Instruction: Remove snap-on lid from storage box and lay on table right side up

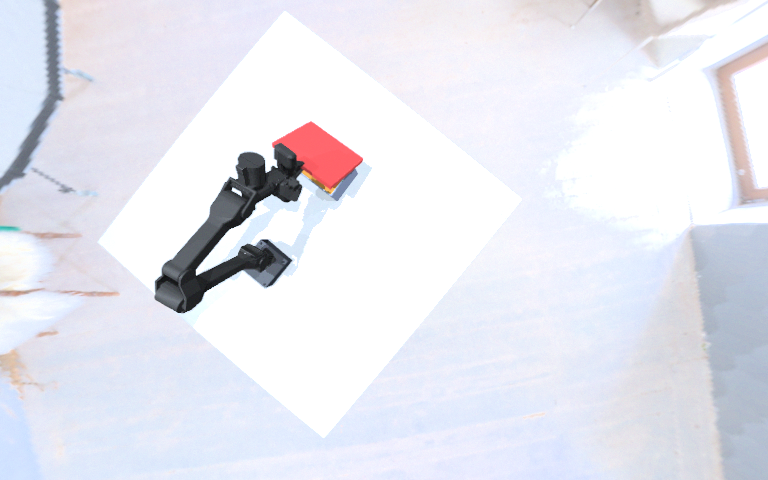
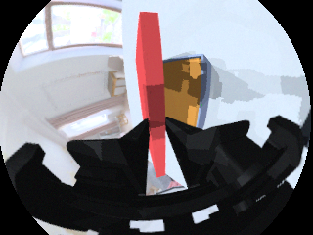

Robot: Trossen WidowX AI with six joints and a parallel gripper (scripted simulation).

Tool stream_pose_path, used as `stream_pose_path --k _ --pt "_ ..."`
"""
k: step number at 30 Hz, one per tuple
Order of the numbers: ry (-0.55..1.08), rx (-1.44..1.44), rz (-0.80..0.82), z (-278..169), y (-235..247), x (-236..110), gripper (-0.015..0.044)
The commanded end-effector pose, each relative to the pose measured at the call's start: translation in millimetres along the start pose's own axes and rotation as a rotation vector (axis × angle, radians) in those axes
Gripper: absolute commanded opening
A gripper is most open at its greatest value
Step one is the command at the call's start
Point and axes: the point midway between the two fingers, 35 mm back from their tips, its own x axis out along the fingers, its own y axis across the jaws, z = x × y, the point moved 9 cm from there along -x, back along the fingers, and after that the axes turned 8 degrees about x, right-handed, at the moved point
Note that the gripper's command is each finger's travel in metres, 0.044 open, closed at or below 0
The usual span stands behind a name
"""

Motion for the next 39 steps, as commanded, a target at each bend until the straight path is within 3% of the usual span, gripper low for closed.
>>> stream_pose_path --k 1,27,39 --pt "0.002 0.004 0.023 -1 10 -8 0.0" --pt "0.002 0.004 0.023 -2 22 -19 0.0" --pt "0.001 0.002 0.023 22 18 -18 0.0"
